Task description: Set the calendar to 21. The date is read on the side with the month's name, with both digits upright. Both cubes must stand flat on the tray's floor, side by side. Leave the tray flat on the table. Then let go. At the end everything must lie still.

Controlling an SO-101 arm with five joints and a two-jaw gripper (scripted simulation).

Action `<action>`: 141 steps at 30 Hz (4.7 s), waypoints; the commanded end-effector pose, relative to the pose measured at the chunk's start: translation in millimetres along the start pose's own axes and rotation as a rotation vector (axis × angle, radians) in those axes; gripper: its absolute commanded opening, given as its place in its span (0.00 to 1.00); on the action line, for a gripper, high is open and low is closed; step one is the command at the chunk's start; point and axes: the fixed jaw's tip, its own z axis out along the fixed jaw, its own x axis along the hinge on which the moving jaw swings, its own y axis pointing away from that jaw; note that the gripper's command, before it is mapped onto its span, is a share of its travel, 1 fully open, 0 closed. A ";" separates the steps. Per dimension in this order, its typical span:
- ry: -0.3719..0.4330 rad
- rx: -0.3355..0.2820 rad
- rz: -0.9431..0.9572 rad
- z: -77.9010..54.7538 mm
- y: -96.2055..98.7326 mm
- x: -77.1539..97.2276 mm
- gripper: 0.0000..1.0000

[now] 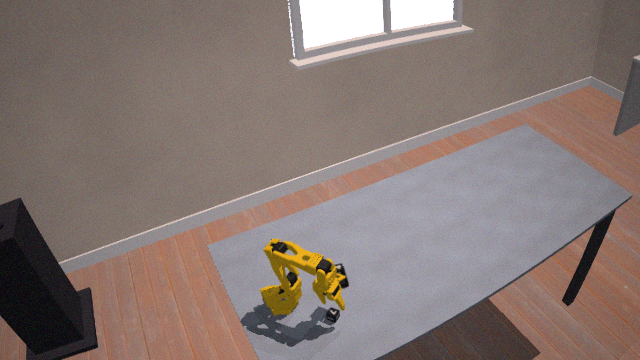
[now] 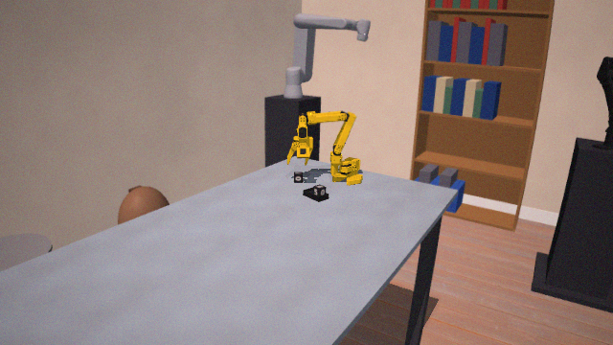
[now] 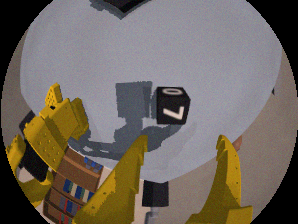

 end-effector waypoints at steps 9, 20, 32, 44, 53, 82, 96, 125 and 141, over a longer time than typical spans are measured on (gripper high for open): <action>-0.001 0.057 -0.003 -11.5 -5.7 1.0 0.36; -0.001 0.057 -0.003 -11.5 -5.7 1.0 0.36; 0.000 0.188 -0.003 -27.1 -10.3 1.0 0.36; 0.001 0.476 -0.003 -62.5 -13.1 1.1 0.35; 0.002 0.557 -0.003 -72.5 -12.1 1.1 0.35; -0.092 0.491 0.318 -71.8 -16.5 -5.6 0.35; -0.180 0.387 0.747 -70.2 -23.8 -14.4 0.35; -0.233 0.202 1.486 -64.0 -39.0 -27.9 0.35; -0.232 0.187 1.548 -63.2 -40.4 -28.9 0.35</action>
